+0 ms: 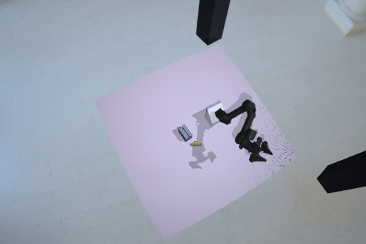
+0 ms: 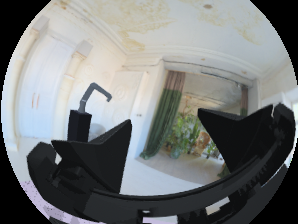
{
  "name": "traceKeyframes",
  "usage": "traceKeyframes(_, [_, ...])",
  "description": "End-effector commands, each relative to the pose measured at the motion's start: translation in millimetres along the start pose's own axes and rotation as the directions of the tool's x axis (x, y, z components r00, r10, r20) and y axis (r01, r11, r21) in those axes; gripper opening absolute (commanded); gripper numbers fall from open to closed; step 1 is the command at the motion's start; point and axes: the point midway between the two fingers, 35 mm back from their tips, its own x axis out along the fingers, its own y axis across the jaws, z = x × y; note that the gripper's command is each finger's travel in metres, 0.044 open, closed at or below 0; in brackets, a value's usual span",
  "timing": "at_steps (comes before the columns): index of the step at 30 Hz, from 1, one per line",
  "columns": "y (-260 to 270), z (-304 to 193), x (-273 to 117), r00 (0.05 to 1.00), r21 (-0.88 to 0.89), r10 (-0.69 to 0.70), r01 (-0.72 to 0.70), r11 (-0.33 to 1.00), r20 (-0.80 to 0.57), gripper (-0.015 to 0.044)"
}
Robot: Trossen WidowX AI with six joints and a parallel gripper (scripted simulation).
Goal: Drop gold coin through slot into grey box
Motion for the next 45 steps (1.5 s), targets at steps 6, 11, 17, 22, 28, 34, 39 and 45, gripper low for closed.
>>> traceKeyframes(6, [-46,-61,-15,0.961,0.008,-0.14,0.147,0.989,-0.238,0.0243])
traceKeyframes(11, [-96,-119,-54,0.835,-0.003,-0.286,0.322,0.947,-0.469,0.0161])
traceKeyframes(17, [-146,-167,-118,0.615,-0.039,-0.417,0.531,0.846,-0.669,0.0161])
traceKeyframes(22, [-175,-198,-185,0.379,-0.11,-0.471,0.676,0.729,-0.796,0.0161])
traceKeyframes(28, [-192,-220,-283,0.048,-0.22,-0.45,0.823,0.524,-0.892,0.0161])
traceKeyframes(34, [-183,-219,-382,-0.264,-0.351,-0.314,0.898,0.267,-0.912,0.0161])
traceKeyframes(39, [-154,-202,-451,-0.446,-0.453,-0.122,0.891,0.027,-0.886,0.0161])
traceKeyframes(45, [-103,-172,-503,-0.522,-0.54,0.139,0.804,-0.247,-0.841,0.0161])
